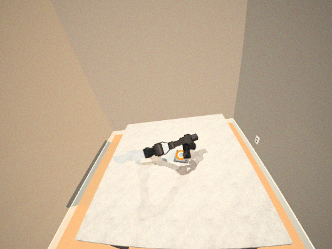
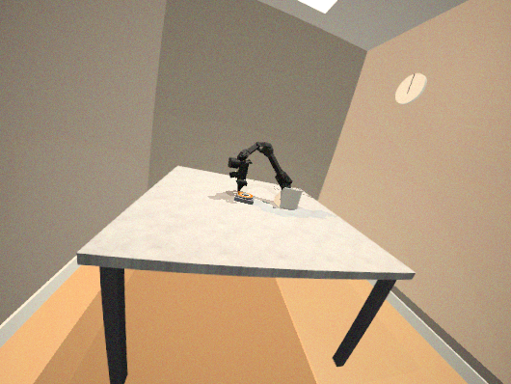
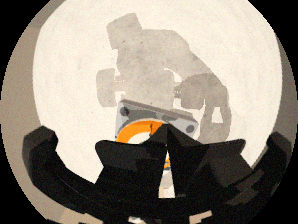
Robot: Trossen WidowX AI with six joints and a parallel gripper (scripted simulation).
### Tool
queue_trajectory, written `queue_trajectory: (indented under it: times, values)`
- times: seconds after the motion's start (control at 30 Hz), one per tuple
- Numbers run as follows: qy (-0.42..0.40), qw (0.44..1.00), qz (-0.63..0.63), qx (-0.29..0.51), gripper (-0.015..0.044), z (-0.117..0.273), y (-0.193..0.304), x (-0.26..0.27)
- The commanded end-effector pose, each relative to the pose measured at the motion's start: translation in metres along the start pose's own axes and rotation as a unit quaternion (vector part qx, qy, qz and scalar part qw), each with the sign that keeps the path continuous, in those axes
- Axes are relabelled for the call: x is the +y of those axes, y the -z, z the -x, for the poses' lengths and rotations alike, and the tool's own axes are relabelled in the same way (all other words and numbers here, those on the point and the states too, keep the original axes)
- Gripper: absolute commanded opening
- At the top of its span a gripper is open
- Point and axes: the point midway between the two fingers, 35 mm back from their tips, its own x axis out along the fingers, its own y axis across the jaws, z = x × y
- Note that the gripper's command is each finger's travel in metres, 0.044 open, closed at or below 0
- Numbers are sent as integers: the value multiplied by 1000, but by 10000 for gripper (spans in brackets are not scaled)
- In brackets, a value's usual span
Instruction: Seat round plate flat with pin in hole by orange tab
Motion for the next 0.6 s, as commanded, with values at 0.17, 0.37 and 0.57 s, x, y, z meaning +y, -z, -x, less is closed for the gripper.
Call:
queue_trajectory:
  times: [0.17,0.37,0.57]
  values:
    - [-3,1000,1,2,0,0,-2,12]
    - [-3,1000,1,2,0,1,-2,18]
    - [-3,1000,1,2,0,1,-2,23]
